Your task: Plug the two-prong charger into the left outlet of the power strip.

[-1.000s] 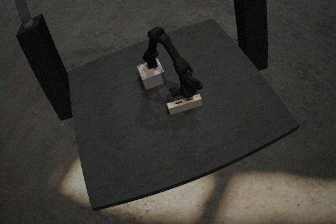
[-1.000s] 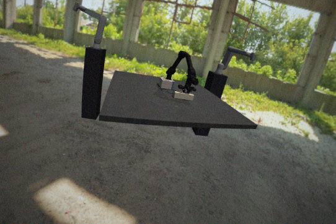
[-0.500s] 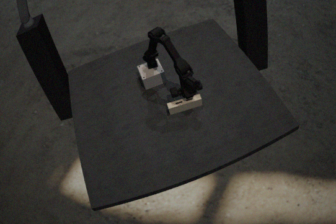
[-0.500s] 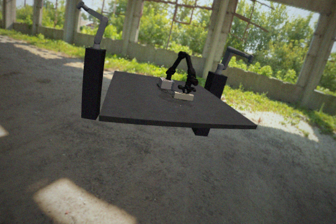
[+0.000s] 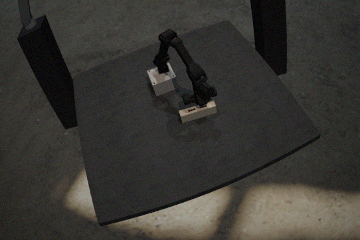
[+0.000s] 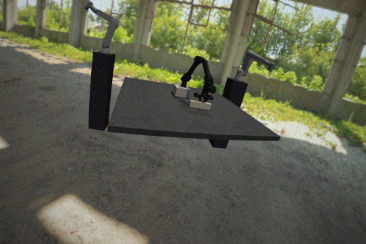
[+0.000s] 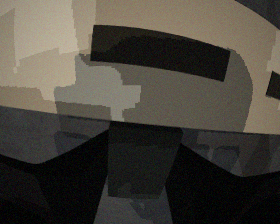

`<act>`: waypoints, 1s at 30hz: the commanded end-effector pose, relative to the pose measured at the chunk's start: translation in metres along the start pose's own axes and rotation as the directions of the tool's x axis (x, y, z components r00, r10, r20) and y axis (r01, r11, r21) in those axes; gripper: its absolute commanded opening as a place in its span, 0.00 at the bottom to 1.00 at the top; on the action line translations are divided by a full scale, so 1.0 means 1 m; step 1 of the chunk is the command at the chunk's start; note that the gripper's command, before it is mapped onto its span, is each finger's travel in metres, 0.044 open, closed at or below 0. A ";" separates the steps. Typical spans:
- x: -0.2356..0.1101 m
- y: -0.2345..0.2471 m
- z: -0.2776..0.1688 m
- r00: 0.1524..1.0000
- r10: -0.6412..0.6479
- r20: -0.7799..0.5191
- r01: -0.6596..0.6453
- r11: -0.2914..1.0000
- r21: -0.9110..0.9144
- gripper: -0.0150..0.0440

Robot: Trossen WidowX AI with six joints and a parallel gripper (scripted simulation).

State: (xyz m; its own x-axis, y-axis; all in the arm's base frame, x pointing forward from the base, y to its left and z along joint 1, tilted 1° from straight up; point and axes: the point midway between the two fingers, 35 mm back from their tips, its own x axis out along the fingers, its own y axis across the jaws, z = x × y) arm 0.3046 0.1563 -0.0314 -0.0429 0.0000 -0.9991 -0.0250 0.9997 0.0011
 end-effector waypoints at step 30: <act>-0.002 0.001 0.020 1.000 0.006 0.020 -0.006 1.000 -0.004 0.25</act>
State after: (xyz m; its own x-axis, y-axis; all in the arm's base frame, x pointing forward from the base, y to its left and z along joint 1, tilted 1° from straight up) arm 0.3099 0.1565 -0.0311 -0.0604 -0.0025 -0.9982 -0.0295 0.9996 -0.0007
